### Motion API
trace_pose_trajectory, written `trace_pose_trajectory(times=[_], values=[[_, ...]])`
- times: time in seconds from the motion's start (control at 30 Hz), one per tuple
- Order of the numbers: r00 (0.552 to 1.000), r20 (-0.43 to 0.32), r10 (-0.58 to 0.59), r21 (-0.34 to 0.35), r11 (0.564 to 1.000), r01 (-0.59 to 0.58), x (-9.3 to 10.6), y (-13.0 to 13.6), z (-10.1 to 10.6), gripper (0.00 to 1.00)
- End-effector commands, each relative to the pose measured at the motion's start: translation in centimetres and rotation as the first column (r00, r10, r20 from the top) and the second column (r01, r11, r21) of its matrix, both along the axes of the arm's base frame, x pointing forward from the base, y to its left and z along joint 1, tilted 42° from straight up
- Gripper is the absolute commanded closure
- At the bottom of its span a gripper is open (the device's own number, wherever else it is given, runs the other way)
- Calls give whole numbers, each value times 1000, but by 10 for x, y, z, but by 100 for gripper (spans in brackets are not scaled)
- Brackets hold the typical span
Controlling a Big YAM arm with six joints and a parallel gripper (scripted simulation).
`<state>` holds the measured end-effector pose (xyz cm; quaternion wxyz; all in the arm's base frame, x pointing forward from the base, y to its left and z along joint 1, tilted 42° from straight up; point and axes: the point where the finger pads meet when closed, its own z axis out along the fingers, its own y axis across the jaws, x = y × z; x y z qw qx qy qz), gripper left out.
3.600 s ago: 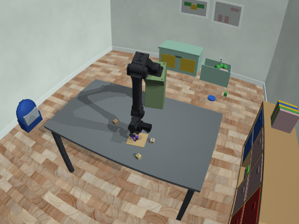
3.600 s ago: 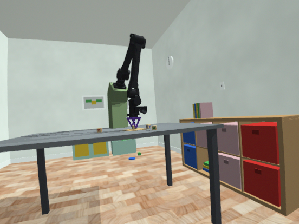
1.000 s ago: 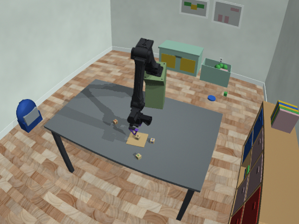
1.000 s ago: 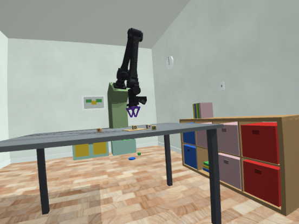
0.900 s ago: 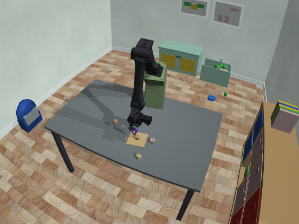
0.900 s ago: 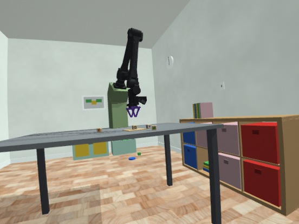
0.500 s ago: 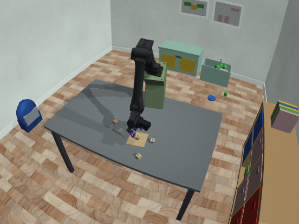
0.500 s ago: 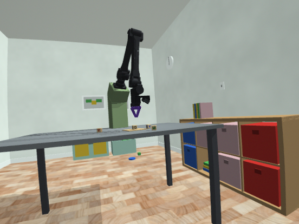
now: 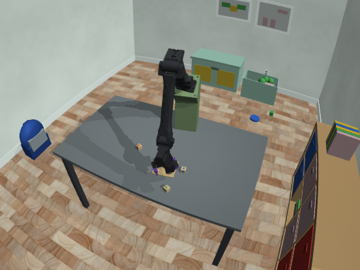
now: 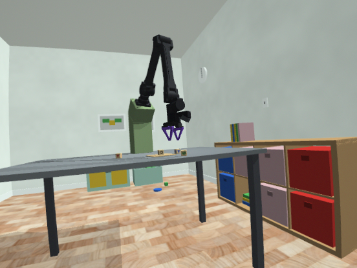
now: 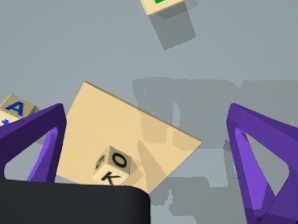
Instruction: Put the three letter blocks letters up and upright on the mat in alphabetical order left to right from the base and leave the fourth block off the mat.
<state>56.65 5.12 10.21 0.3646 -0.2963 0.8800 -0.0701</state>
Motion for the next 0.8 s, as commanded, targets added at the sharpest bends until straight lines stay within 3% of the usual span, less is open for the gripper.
trace_pose_trajectory(times=[0.0, 0.1, 0.13, 0.27, 0.43, 0.6, 0.67, 0.7, 0.77], values=[[979, -48, -197, 184, 962, 203, 18, 14, 17, 0], [972, -56, -228, 213, 948, 235, 22, 17, 21, 0], [950, -78, -301, 286, 906, 311, 25, 19, 26, 0], [901, -137, -413, 389, 814, 432, 35, 27, 39, 0], [815, -243, -527, 492, 657, 571, 42, 31, 48, 0], [708, -355, -611, 562, 465, 683, 43, 28, 50, 0], [708, -355, -611, 562, 465, 683, 43, 28, 50, 0], [675, -388, -628, 575, 407, 710, 43, 28, 50, 36], [675, -388, -628, 575, 407, 710, 43, 28, 50, 36]])
